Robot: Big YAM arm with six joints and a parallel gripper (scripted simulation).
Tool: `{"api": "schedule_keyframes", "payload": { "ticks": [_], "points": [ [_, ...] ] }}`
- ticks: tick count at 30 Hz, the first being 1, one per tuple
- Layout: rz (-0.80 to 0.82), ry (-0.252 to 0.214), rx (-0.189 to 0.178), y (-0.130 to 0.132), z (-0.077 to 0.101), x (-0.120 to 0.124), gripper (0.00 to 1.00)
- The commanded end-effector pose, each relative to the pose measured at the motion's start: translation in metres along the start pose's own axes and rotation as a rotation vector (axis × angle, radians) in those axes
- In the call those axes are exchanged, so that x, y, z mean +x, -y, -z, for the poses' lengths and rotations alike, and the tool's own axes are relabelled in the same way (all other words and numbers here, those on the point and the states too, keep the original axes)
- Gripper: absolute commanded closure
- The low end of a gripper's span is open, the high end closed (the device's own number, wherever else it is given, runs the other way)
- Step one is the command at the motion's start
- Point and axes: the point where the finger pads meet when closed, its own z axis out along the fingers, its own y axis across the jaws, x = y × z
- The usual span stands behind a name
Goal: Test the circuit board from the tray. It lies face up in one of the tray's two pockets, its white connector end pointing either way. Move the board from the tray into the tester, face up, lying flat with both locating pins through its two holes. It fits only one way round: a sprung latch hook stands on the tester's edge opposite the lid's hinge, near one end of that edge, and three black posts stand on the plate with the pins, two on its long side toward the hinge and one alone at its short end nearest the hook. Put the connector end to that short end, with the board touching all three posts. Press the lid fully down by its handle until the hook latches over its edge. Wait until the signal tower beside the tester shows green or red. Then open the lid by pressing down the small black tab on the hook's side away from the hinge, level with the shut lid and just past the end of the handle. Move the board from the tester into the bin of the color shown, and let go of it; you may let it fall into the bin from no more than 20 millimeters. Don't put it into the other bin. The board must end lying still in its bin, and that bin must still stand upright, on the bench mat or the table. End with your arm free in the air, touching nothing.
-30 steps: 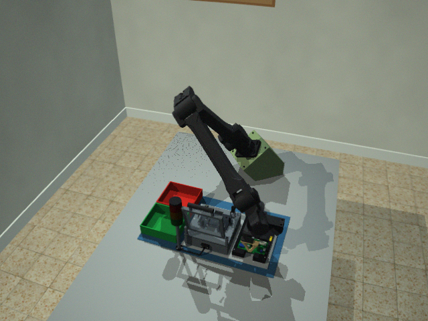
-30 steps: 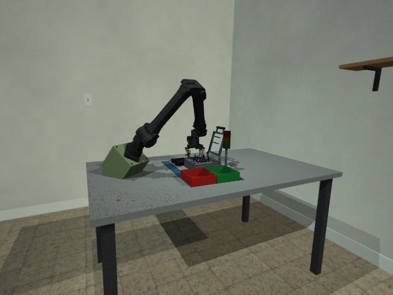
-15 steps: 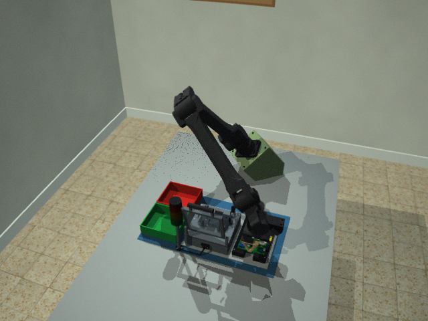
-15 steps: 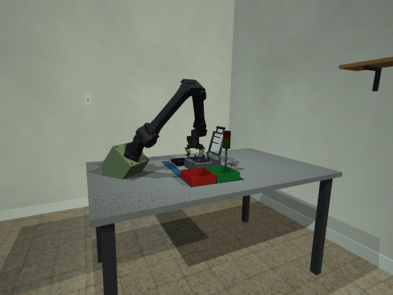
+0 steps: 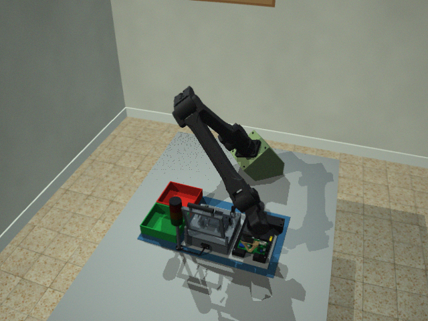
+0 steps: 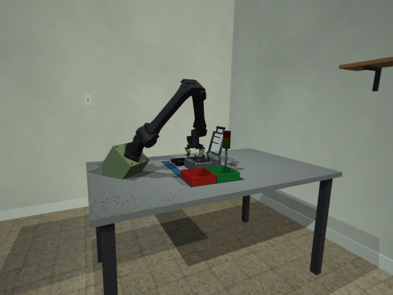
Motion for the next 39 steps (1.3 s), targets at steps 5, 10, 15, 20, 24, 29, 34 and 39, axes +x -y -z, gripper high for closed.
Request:
{"api": "schedule_keyframes", "payload": {
  "ticks": [5, 10, 15, 20, 24, 29, 34, 39],
  "points": [
    [-0.003, 0.001, -0.003, 0.005, -0.007, -0.001, 0.08],
    [-0.003, 0.001, -0.003, 0.005, -0.007, -0.001, 0.08],
    [-0.003, 0.001, -0.003, 0.005, -0.007, -0.001, 0.08],
    [-0.003, 0.001, -0.003, 0.005, -0.007, -0.001, 0.08],
    [-0.003, 0.001, -0.002, 0.005, -0.008, -0.001, 0.08],
    [0.002, 0.0, -0.006, 0.002, -0.011, -0.001, 0.08],
    [0.006, -0.002, -0.011, -0.002, -0.018, 0.0, 0.08],
    [0.001, 0.0, -0.005, 0.002, -0.019, -0.001, 0.08]
  ]
}}
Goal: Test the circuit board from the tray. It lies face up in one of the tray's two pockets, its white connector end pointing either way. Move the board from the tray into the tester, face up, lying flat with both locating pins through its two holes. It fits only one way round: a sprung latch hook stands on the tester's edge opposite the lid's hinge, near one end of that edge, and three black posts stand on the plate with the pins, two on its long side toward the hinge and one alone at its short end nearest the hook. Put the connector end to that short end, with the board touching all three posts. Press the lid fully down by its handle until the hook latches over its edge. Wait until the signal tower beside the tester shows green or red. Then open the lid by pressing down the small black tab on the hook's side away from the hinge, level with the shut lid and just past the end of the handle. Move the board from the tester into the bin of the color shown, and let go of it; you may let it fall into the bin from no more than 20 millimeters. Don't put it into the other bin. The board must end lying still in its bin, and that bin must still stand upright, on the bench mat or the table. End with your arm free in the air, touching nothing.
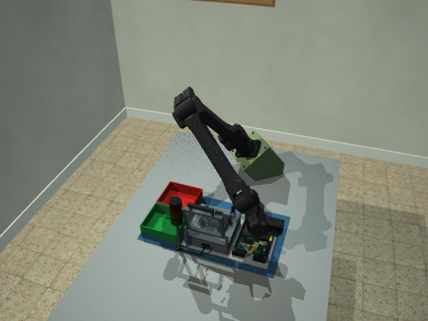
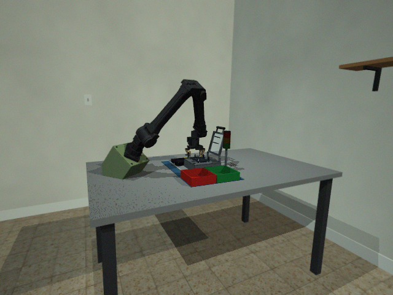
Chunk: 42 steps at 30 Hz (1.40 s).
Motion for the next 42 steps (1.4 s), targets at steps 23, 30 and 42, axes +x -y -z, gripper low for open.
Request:
{"api": "schedule_keyframes", "payload": {
  "ticks": [23, 30, 42],
  "points": [
    [0.002, -0.005, -0.013, -0.001, -0.0188, 0.0002, 0.08],
    [0.002, -0.005, -0.013, -0.001, -0.0188, 0.0002, 0.08],
    [0.002, -0.005, -0.013, -0.001, -0.0188, 0.0002, 0.08]
  ]
}}
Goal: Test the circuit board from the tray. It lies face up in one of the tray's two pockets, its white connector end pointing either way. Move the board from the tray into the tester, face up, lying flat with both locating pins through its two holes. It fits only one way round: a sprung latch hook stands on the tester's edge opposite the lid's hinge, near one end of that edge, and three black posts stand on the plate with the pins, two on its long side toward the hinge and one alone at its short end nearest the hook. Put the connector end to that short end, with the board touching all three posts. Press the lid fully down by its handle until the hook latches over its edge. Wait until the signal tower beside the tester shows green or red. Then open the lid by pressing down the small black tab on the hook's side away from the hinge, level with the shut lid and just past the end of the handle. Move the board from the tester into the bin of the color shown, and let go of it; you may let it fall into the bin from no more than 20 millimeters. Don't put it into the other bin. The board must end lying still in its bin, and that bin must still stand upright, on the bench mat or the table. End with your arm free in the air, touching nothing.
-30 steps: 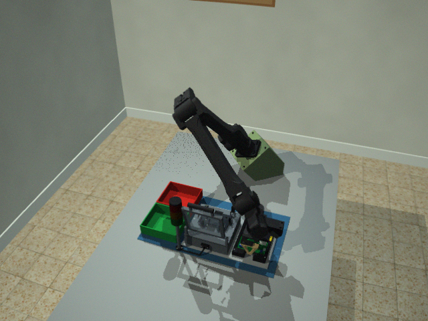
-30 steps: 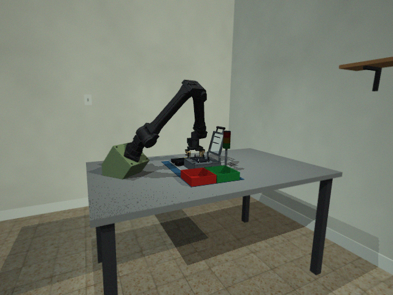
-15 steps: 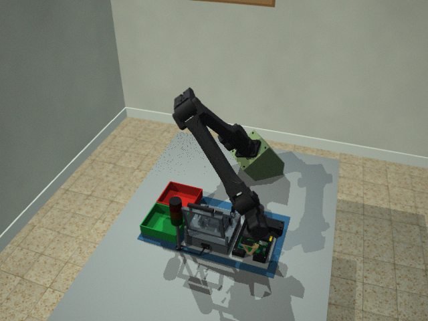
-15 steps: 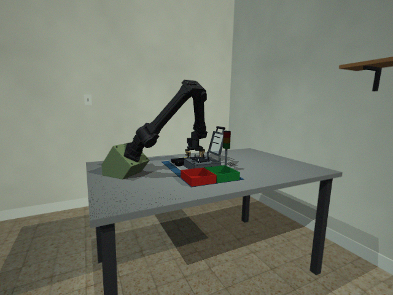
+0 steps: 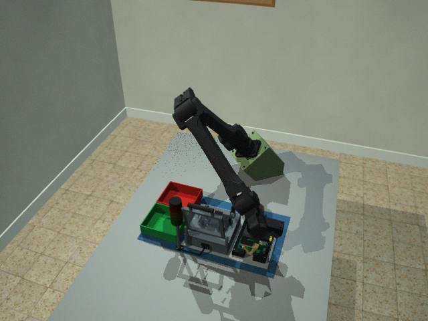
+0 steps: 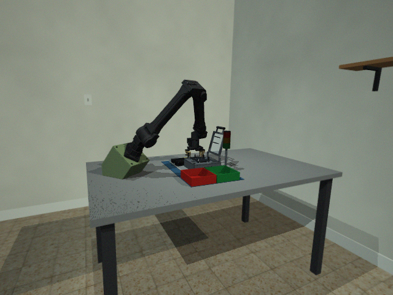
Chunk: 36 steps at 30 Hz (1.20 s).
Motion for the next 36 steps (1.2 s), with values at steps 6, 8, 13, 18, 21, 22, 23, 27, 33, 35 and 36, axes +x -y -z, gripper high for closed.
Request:
{"api": "schedule_keyframes", "payload": {
  "ticks": [6, 8, 13, 18, 21, 22, 23, 27, 33, 35, 36],
  "points": [
    [0.0, -0.004, -0.012, -0.001, -0.0109, 0.0003, 0.08],
    [0.0, -0.004, -0.012, -0.001, -0.0109, 0.0003, 0.08],
    [0.0, -0.004, -0.012, -0.001, -0.0109, 0.0003, 0.08],
    [0.0, -0.004, -0.012, -0.001, -0.0109, 0.0003, 0.08],
    [0.0, -0.004, -0.012, -0.001, -0.0109, 0.0003, 0.08],
    [0.0, -0.004, -0.012, -0.001, -0.0109, 0.0003, 0.08],
    [0.0, -0.004, -0.012, -0.001, -0.0109, 0.0003, 0.08],
    [0.001, -0.004, -0.012, -0.0016, -0.0112, 0.0003, 0.08],
    [0.003, -0.004, -0.013, -0.0025, -0.012, 0.0004, 0.08],
    [0.003, -0.003, -0.012, -0.0021, -0.012, 0.0004, 0.08],
    [0.004, -0.004, -0.013, -0.0032, -0.0124, 0.0006, 0.08]
  ]
}}
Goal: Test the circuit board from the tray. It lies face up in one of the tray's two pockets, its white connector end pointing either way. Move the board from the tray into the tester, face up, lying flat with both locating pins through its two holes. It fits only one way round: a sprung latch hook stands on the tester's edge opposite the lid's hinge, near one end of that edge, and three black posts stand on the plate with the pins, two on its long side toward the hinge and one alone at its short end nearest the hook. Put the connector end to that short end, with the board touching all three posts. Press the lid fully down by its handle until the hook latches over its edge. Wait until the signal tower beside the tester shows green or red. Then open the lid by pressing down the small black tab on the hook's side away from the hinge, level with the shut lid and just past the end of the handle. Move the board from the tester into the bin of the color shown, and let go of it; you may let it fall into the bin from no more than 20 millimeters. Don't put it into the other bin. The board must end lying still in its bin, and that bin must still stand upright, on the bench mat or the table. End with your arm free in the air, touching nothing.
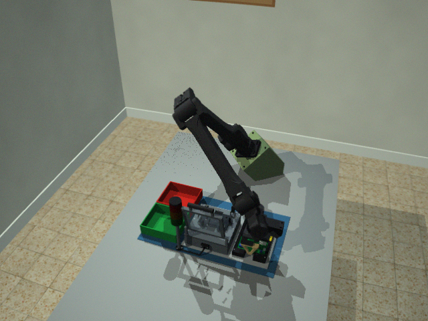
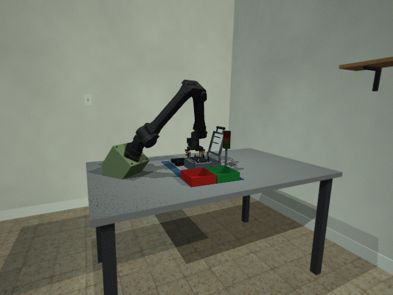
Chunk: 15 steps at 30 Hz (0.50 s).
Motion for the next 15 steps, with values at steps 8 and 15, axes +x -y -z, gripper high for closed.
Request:
{"api": "schedule_keyframes", "payload": {
  "ticks": [8, 15],
  "points": [
    [0.003, -0.004, -0.012, -0.0016, -0.0119, 0.0008, 0.08],
    [0.003, -0.004, -0.014, -0.0033, -0.0127, 0.0009, 0.08]
  ]
}}
